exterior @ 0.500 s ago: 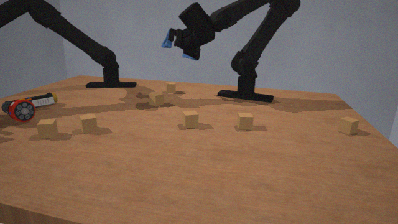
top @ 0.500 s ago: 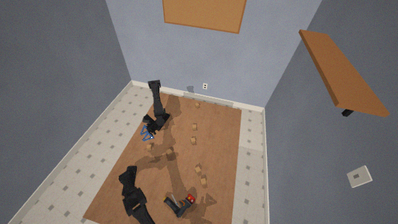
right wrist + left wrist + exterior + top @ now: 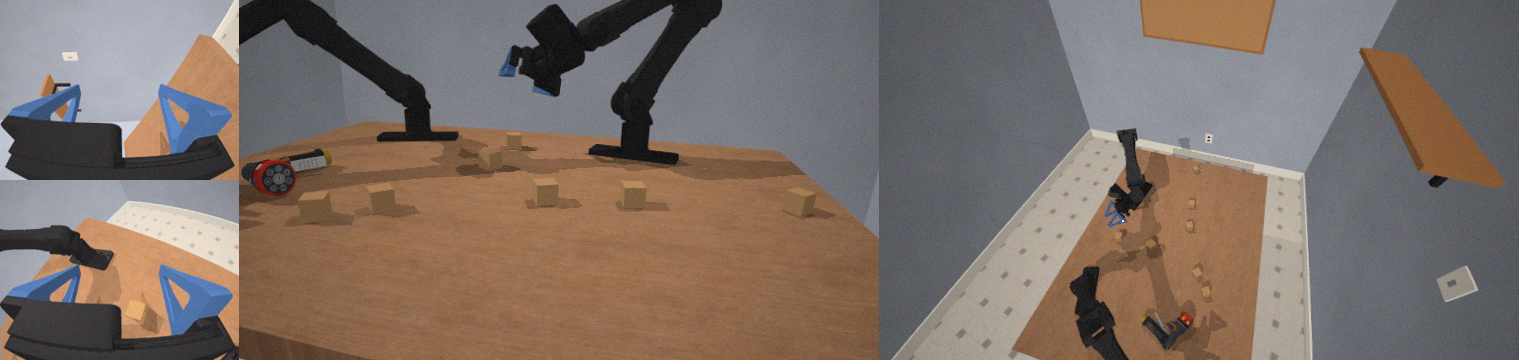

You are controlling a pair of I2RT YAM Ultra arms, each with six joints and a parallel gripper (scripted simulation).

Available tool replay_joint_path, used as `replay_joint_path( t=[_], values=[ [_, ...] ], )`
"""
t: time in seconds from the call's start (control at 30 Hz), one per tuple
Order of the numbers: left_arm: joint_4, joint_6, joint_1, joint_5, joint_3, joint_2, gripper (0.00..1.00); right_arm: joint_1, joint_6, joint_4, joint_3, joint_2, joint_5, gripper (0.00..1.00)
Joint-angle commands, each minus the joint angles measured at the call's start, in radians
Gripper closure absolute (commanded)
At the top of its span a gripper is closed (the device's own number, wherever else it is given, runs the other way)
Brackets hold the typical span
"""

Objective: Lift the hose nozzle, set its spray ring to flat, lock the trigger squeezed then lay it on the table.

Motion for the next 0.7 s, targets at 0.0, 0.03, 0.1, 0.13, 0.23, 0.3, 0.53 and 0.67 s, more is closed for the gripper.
replay_joint_path(
  t=[0.0,0.03,0.1,0.13,0.23,0.3,0.53,0.67],
  values=[
    [-0.004,-0.005,0.0,0.014,0.013,-0.008,0.0,0.0,-0.01,0.023,0.021,-0.039,-0.002,0.0],
    [-0.004,-0.005,0.0,0.014,0.013,-0.008,0.0,0.0,-0.01,0.023,0.021,-0.039,-0.002,0.0],
    [0.018,-0.018,0.021,-0.009,0.049,-0.009,0.0,0.024,-0.025,0.026,-0.017,-0.055,0.01,0.0],
    [0.018,-0.025,0.025,-0.015,0.052,-0.004,0.0,0.028,-0.034,0.027,-0.012,-0.059,0.016,0.0],
    [0.022,-0.055,0.044,-0.04,0.052,0.015,0.0,0.046,-0.07,0.002,-0.033,-0.084,0.04,0.0],
    [0.025,-0.083,0.06,-0.062,0.064,0.005,0.0,0.063,-0.102,0.002,-0.047,-0.117,0.061,0.0],
    [0.043,-0.176,0.128,-0.142,0.11,0.015,0.0,0.127,-0.216,-0.038,-0.116,-0.221,0.142,0.0],
    [0.049,-0.197,0.142,-0.163,0.121,0.025,0.0,0.142,-0.247,-0.055,-0.14,-0.248,0.159,0.0]
  ],
)
